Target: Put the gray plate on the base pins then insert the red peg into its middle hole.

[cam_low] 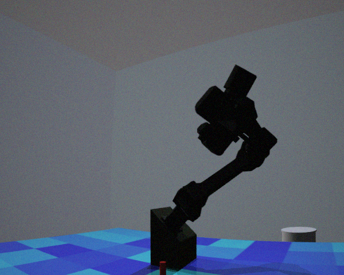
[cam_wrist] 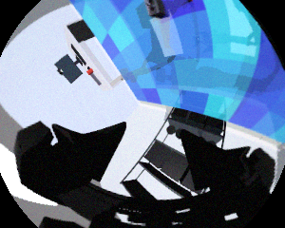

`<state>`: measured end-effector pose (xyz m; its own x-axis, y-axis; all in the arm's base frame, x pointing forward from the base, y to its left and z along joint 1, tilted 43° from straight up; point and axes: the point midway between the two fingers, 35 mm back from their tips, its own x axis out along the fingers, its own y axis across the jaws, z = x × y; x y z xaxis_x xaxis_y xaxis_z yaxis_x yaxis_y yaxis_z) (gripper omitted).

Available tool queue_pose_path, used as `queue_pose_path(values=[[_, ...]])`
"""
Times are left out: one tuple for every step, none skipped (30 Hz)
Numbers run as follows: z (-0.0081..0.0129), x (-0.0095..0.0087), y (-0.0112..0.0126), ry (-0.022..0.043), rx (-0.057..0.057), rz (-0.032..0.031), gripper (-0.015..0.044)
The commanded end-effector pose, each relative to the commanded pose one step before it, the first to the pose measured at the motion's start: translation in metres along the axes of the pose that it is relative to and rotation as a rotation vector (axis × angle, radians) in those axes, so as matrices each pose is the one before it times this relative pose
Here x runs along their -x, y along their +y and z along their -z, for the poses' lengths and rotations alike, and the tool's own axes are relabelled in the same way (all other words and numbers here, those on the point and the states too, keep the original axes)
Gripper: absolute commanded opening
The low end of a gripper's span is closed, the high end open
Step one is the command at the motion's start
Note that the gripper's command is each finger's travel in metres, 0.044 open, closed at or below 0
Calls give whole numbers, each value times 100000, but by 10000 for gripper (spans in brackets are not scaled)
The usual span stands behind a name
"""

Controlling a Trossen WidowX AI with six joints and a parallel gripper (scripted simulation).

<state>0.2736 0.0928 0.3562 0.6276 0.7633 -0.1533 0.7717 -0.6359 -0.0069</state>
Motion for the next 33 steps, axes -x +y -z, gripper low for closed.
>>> queue_pose_path(values=[[0,0,0,0,0,0,426],[-76,-49,86,-315,1187,-50,440],[-233,-146,253,-952,3562,-118,440],[-409,-243,401,-1603,5941,-89,440],[-528,-295,442,-1947,7181,75,440],[-564,-298,390,-1940,7189,275,440],[-594,-301,334,-1912,7197,475,440],[-619,-303,276,-1863,7204,672,440],[-638,-306,217,-1794,7212,865,440],[-651,-308,156,-1705,7220,1050,440],[-659,-310,95,-1596,7228,1226,440],[-676,-308,21,-1494,7241,1381,440],[-670,-310,-41,-1350,7249,1536,440],[-659,-312,-102,-1190,7257,1675,440],[-642,-314,-161,-1016,7265,1798,440],[-620,-316,-218,-828,7274,1903,440],[-592,-318,-272,-649,5399,1983,440],[-460,-260,-252,-419,2433,1647,440],[-255,-149,-152,-194,3333,952,440],[-246,-149,-161,-147,3353,954,440],[-238,-149,-170,-102,3357,964,440],[-479,-311,-379,-116,1991,2035,440],[-216,-146,-182,-8,3364,953,440],[-207,-147,-191,37,3394,955,440],[-200,-148,-200,84,3403,961,440],[-191,-149,-208,130,3389,961,440],[-181,-149,-214,176,3386,953,440],[-170,-149,-220,221,3412,944,440],[-161,-150,-228,268,3380,939,440],[-150,-149,-232,311,3346,922,440],[-138,-148,-234,351,3365,900,440],[-269,-315,-506,852,2074,1886,440],[-116,-147,-235,437,3422,854,440]])
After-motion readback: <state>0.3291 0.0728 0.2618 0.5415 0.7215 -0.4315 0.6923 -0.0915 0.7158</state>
